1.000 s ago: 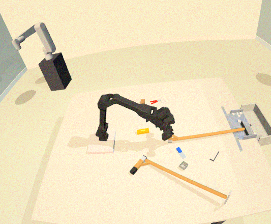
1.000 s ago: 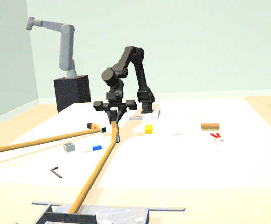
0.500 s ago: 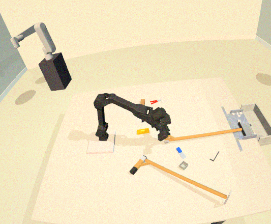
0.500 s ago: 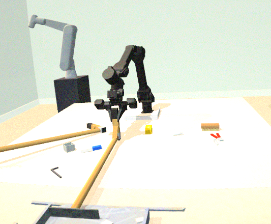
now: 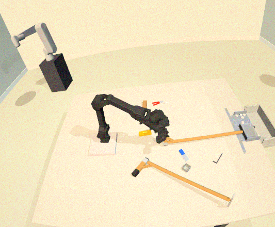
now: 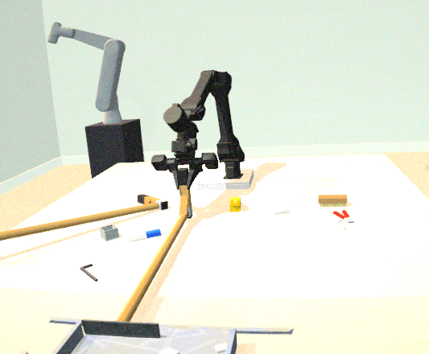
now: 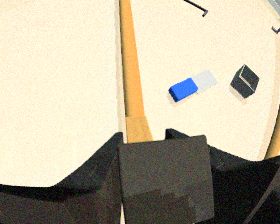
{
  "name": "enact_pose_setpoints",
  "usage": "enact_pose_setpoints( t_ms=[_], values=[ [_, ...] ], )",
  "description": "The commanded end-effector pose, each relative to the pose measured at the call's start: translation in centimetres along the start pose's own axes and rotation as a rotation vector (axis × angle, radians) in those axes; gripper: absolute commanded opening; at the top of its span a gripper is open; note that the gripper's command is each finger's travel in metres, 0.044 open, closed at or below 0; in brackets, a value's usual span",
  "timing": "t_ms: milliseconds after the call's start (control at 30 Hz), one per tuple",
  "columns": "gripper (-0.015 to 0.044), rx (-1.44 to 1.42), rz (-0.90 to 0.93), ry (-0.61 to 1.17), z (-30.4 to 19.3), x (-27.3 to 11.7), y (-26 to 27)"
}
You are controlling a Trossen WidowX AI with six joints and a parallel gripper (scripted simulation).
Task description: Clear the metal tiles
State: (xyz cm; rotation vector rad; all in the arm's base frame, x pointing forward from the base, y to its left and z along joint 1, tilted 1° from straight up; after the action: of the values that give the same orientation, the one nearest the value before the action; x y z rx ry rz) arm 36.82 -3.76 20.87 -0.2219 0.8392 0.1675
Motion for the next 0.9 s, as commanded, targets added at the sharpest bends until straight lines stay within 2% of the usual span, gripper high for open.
enact_pose_setpoints(
  t_ms=[0,867],
  values=[
    [0.0000,-0.003,-0.002,-0.009,-0.5,-0.6,0.0],
    [0.0000,-0.002,-0.002,-0.009,-4.0,-2.7,0.9]
  ],
)
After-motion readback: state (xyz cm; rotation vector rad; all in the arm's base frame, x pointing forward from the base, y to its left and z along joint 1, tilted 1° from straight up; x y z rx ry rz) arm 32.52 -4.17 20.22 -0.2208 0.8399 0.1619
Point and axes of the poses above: the point midway between the two fingers, 35 mm back from their tips, its own x axis out along the fingers, its own y axis across the jaws, z = x × y, the point moved 10 cm from there along -x, back along the fingers, and after that the axes turned 9 degrees about -x, right-handed, at the moved point
